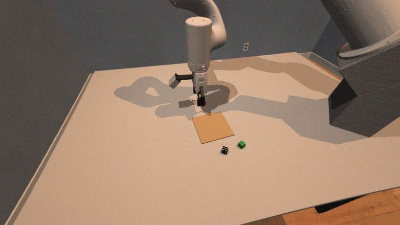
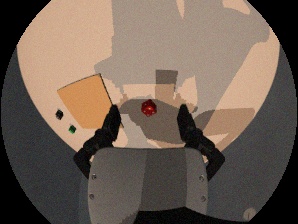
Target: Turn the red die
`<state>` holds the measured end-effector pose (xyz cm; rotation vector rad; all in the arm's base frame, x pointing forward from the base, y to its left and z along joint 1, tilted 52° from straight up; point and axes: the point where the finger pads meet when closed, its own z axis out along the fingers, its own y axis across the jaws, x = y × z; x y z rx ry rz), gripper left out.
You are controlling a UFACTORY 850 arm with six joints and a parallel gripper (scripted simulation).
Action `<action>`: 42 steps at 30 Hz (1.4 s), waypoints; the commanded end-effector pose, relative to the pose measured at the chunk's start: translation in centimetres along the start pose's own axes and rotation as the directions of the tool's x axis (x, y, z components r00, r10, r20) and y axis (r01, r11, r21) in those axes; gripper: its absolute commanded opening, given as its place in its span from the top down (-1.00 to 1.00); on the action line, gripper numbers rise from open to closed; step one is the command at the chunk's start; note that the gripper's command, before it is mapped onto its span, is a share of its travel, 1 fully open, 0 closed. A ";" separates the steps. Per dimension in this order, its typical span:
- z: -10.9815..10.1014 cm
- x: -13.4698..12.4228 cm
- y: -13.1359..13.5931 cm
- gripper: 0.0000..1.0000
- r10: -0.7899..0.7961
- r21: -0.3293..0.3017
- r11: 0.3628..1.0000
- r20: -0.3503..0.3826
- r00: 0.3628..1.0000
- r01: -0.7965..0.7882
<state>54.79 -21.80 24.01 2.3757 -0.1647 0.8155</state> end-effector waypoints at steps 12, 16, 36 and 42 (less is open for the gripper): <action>0.0 0.0 0.0 -1.00 0.000 0.000 1.000 -0.001 1.000 0.000; 0.0 0.0 0.0 -1.00 0.000 0.000 1.000 -0.001 1.000 0.000; 0.0 -1.6 -4.7 -1.00 0.000 0.000 1.000 -0.001 1.000 0.000; 0.0 -3.3 -9.5 -1.00 0.000 0.000 1.000 -0.001 1.000 0.000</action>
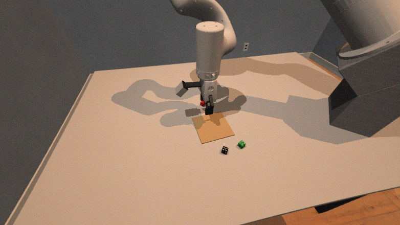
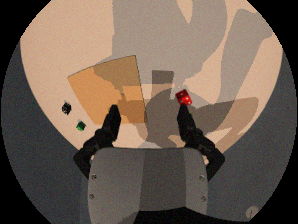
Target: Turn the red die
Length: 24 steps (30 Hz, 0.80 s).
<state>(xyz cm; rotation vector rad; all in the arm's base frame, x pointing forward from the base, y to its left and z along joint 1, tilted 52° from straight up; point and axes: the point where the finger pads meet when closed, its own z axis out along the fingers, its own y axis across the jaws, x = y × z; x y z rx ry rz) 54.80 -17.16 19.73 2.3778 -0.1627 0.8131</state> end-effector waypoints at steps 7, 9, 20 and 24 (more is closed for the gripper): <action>0.1 -2.7 -7.9 -1.00 0.002 -0.002 1.000 -0.002 1.000 -0.002; 0.1 -3.3 -9.6 -1.00 0.002 -0.002 1.000 -0.002 1.000 -0.002; 0.1 -5.9 -17.1 -1.00 0.002 -0.002 1.000 -0.002 1.000 -0.002; 0.1 -6.2 -17.9 -1.00 0.002 -0.002 1.000 -0.002 1.000 -0.002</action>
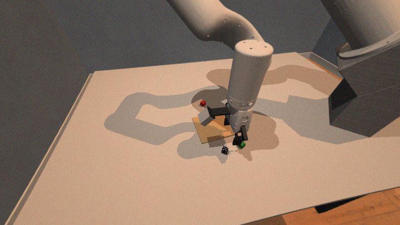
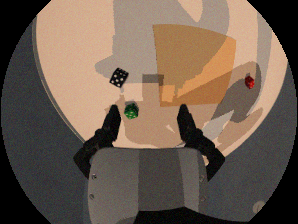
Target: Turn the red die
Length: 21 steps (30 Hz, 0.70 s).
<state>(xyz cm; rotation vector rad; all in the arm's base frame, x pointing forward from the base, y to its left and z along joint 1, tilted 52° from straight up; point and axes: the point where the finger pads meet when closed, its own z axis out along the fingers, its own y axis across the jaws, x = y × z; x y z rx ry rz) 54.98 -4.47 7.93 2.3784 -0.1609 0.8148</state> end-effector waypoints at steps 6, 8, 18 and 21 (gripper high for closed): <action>0.1 -0.8 -3.0 -1.00 0.002 -0.003 1.000 -0.001 1.000 -0.002; 0.1 -0.9 -3.2 -1.00 0.002 -0.003 1.000 -0.001 1.000 -0.002; 0.1 -0.9 -3.3 -1.00 0.002 -0.003 1.000 -0.001 1.000 -0.002; 0.1 -0.9 -3.3 -1.00 0.002 -0.003 1.000 -0.001 1.000 -0.002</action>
